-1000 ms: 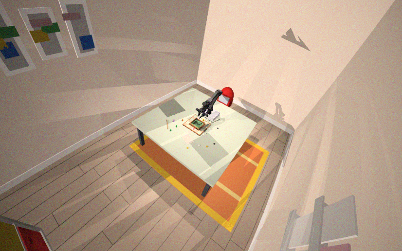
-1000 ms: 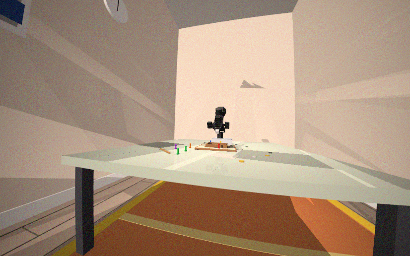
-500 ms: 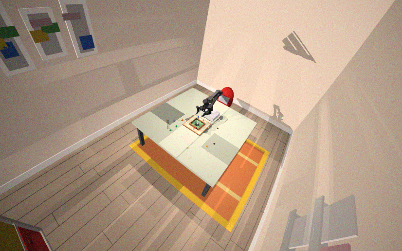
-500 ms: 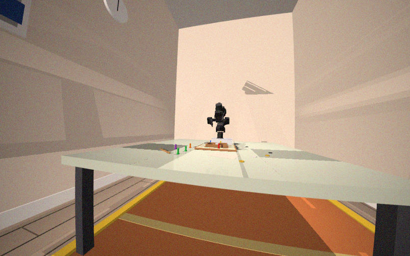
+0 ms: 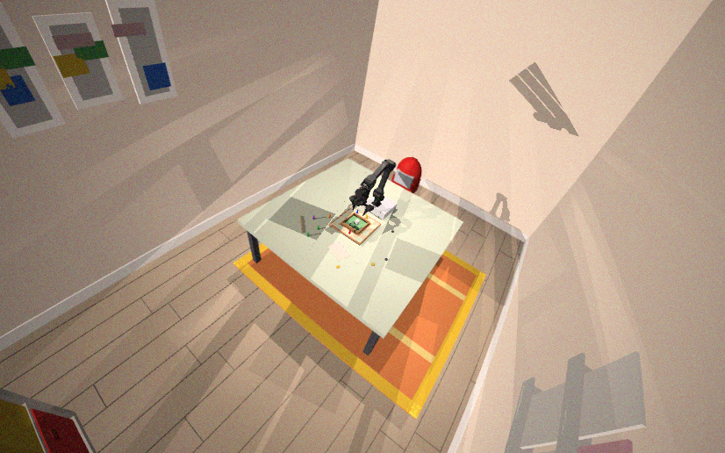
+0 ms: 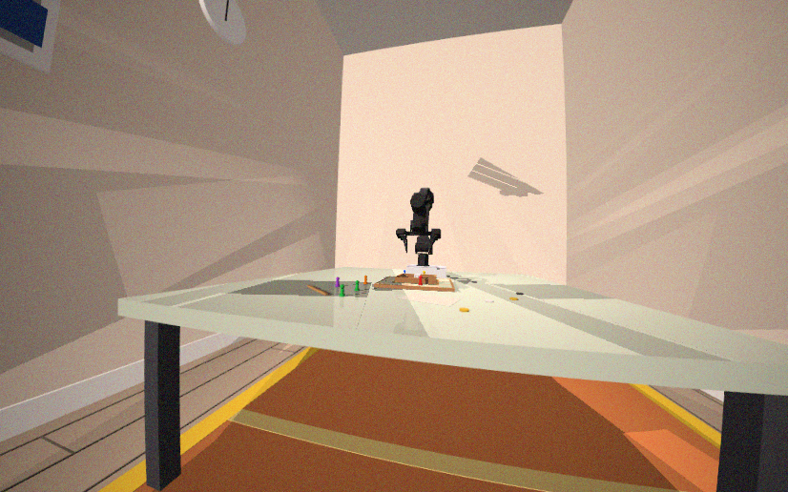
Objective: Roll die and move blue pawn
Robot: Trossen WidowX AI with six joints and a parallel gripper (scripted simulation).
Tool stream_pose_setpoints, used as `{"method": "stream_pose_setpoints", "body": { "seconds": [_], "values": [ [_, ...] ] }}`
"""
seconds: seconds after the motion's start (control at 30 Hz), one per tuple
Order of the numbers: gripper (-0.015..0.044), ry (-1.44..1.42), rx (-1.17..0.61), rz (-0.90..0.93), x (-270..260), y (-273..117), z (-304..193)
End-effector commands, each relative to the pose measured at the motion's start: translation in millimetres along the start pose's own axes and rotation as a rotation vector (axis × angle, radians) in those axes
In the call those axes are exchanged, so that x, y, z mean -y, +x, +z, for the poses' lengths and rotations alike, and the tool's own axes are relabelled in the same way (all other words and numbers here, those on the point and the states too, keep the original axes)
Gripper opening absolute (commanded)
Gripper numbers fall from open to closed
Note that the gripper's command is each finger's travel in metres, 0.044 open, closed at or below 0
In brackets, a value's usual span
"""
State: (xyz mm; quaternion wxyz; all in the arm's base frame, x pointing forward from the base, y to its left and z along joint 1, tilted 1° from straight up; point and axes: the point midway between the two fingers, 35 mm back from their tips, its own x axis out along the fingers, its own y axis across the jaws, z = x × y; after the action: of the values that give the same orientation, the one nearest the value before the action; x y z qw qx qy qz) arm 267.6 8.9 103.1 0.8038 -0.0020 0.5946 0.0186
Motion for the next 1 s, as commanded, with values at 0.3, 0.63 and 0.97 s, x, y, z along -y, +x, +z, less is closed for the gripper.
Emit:
{"method": "stream_pose_setpoints", "body": {
  "seconds": [0.3, 0.63, 0.97],
  "values": [
    [0.0361, 0.026, -0.201, -0.011, 15, 15, -14],
    [0.02, 0.189, -0.295, -0.042, 73, 17, -115],
    [0.02, 0.189, -0.295, -0.042, 73, 28, -116]
  ]
}}
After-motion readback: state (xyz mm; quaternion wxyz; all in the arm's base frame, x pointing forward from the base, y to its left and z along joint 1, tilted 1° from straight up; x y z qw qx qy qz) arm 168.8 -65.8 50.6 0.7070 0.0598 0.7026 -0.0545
